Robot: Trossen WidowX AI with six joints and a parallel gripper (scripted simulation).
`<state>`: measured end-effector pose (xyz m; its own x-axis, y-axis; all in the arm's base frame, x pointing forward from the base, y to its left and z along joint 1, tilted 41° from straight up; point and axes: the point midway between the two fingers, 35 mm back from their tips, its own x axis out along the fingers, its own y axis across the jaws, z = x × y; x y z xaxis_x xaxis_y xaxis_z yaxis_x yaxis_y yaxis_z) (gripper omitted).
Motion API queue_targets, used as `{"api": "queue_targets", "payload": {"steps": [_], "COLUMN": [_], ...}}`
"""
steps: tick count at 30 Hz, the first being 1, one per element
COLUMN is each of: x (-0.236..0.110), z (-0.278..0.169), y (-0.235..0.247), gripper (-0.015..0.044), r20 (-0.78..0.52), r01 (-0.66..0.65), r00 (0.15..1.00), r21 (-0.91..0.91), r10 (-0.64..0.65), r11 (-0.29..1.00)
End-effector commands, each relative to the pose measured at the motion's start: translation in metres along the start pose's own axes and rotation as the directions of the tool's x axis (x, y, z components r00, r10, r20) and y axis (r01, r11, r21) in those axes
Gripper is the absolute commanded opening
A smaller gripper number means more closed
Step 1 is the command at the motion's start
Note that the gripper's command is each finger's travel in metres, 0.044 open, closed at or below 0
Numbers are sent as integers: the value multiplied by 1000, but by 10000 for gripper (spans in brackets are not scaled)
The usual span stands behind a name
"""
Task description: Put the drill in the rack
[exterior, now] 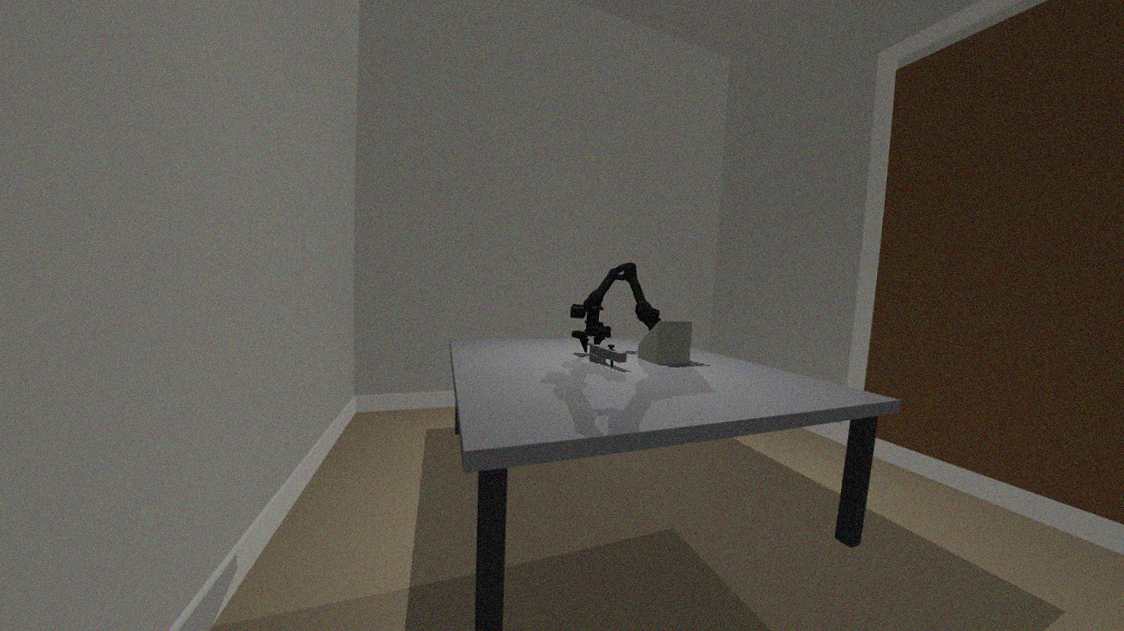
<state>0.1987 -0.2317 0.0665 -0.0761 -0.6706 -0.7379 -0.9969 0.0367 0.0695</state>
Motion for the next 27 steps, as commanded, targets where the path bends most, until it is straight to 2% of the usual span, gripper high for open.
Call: {"api": "queue_targets", "payload": {"steps": [1,5,23,25,27], "x": [0,-3,-80,-80,-98], "z": [0,0,-1,0,-2], "y": [0,0,-1,-8,-28], "gripper": [341,440,440,440,440], "r20": [0,2,15,-11,-53], "r01": [0,0,1,53,170], "r00": [1000,1000,1000,999,985], "r21": [0,0,-3,12,132], "r10": [0,0,-1,-52,-164], "r11": [1000,1000,1000,999,977]}}
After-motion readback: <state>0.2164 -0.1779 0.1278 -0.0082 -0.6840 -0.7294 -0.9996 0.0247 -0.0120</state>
